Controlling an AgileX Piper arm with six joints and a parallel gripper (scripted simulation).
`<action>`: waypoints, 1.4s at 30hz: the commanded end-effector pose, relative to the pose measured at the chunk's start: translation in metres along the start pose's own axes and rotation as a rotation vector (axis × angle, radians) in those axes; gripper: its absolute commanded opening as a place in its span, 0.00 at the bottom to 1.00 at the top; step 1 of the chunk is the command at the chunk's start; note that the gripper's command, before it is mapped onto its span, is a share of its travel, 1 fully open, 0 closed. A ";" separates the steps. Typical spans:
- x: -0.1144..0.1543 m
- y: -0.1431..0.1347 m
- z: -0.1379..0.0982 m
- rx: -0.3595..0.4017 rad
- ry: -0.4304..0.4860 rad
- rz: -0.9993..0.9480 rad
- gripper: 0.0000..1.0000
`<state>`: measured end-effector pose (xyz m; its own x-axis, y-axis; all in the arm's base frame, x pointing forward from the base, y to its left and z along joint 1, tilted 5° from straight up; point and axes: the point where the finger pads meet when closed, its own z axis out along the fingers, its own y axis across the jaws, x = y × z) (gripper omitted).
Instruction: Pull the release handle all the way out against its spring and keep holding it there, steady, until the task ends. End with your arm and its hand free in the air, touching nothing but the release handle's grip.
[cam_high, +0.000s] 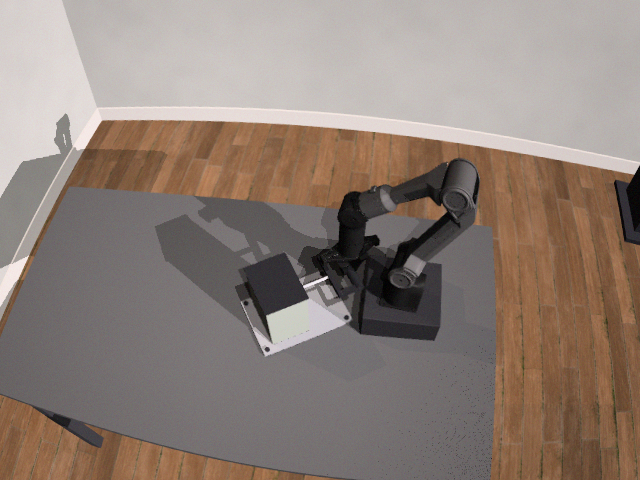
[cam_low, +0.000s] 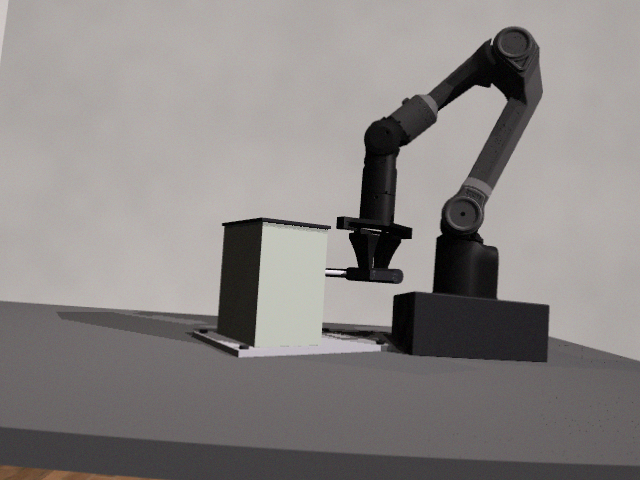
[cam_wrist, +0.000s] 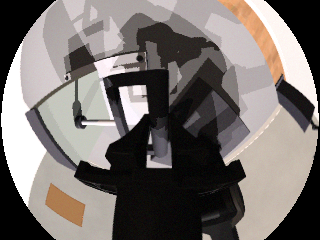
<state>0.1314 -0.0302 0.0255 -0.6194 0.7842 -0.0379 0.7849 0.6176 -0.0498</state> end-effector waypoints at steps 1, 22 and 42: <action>0.000 -0.008 0.000 0.027 0.001 -0.004 0.00; 0.000 -0.008 0.000 0.027 0.001 -0.004 0.00; 0.000 -0.016 0.000 0.027 0.001 -0.004 0.00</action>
<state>0.1259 -0.0346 0.0260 -0.6188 0.7846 -0.0378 0.7854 0.6171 -0.0480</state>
